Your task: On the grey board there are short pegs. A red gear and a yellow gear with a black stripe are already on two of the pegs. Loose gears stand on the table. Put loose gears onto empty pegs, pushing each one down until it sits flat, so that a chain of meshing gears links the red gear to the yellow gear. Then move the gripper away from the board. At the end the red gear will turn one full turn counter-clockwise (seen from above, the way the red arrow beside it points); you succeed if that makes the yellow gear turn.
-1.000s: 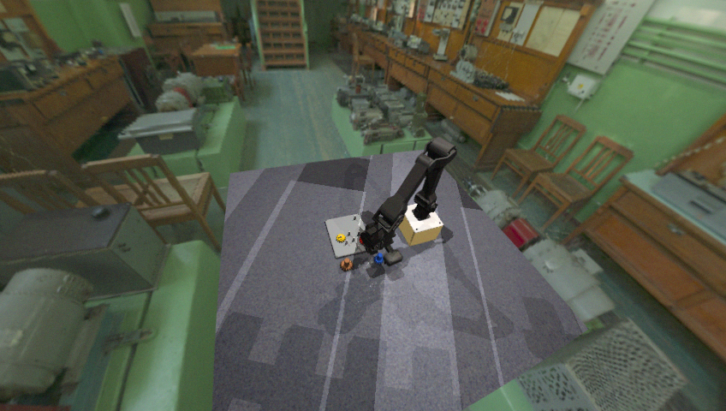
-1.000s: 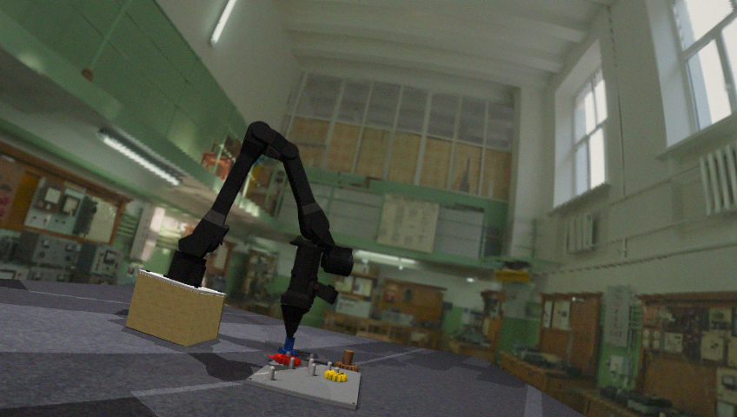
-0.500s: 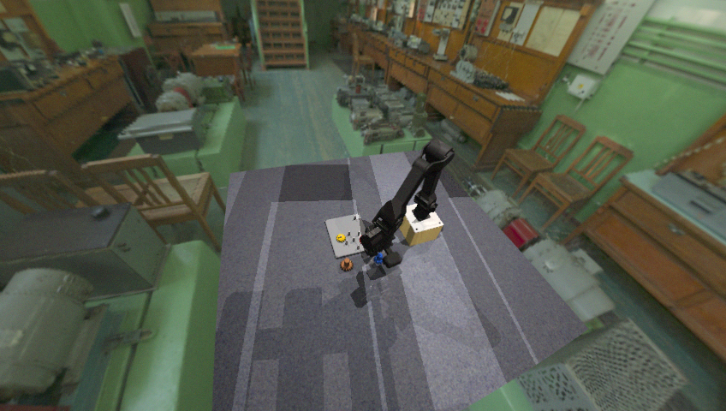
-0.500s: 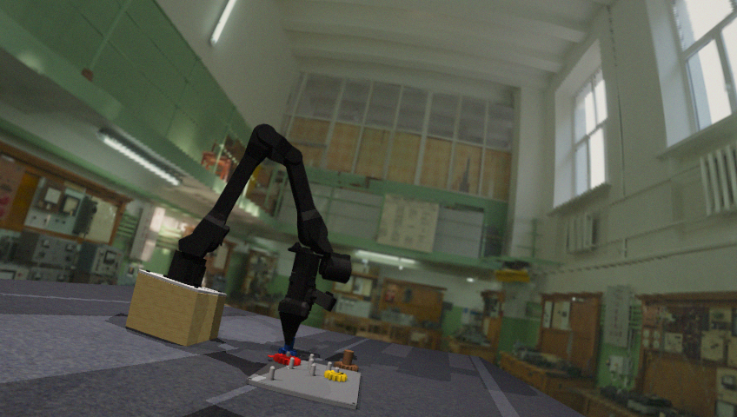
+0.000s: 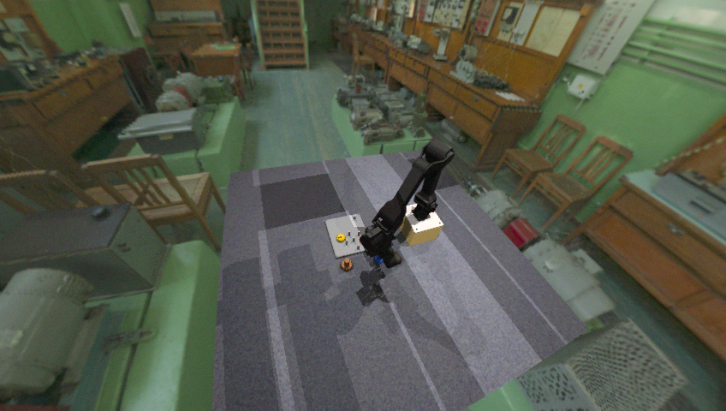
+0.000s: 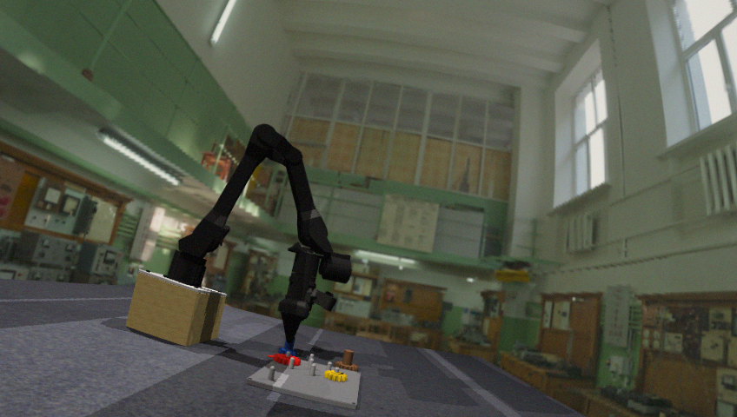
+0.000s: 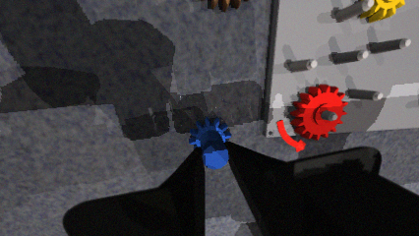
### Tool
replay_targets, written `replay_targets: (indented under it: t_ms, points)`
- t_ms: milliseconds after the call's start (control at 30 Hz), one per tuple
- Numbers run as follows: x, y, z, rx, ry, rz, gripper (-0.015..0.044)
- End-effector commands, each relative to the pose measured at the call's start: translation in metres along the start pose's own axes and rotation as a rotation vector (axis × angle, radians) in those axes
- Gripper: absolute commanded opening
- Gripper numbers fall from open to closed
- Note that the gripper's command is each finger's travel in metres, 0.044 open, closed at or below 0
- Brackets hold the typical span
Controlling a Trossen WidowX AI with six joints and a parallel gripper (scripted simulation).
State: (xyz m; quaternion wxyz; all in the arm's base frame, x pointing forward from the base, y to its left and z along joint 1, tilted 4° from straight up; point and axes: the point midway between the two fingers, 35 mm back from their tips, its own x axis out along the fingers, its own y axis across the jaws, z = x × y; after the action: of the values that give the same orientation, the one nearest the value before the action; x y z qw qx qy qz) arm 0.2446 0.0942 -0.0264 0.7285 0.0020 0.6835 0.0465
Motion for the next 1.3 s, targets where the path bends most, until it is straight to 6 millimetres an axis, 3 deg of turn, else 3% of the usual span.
replay_targets:
  t_ms: [0, 167, 1267]
  points:
    - [0.0, 0.0, 0.0, 0.007, -0.002, 0.001, 0.0026]
    - [-0.004, 0.001, 0.001, 0.007, -0.002, 0.001, 0.0]
    - [-0.107, 0.005, 0.001, 0.007, -0.003, 0.002, 0.0]
